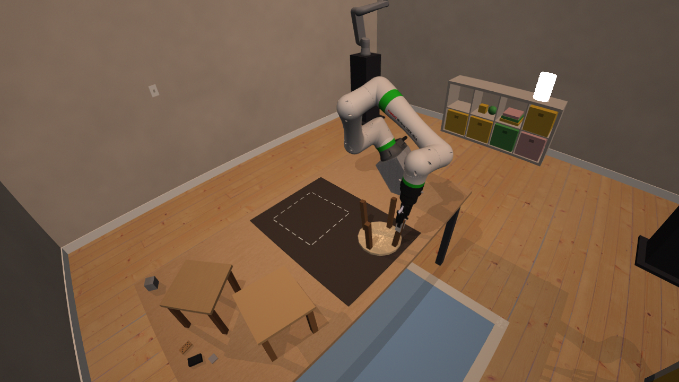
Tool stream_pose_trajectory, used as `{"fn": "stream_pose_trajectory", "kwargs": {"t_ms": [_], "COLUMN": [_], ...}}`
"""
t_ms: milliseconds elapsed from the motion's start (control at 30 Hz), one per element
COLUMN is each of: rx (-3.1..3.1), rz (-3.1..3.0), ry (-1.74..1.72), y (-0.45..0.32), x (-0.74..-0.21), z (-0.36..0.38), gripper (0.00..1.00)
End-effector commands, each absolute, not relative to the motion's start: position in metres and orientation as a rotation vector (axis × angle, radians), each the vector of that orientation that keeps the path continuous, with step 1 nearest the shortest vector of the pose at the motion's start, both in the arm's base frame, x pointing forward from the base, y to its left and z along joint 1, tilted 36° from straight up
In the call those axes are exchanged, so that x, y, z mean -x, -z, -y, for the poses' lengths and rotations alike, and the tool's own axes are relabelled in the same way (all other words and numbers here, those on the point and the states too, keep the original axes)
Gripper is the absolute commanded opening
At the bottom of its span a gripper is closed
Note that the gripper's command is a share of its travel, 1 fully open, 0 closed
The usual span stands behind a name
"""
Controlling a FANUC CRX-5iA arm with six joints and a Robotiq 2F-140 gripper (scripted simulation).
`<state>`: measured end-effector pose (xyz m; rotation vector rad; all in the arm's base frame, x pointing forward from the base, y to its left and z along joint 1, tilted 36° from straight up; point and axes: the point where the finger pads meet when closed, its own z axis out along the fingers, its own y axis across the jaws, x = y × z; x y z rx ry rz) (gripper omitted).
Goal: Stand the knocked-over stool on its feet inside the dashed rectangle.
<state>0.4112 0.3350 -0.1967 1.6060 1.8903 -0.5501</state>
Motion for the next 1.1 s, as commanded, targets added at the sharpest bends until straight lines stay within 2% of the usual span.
{"fn": "stream_pose_trajectory", "kwargs": {"t_ms": [0, 1067], "rx": [-1.606, -1.612], "rz": [-1.891, -1.899], "ry": [0.548, 0.541], "y": [0.1960, 0.1958], "x": [-0.4114, -0.4114], "z": [-0.3360, -0.3360], "gripper": [0.10, 0.10]}}
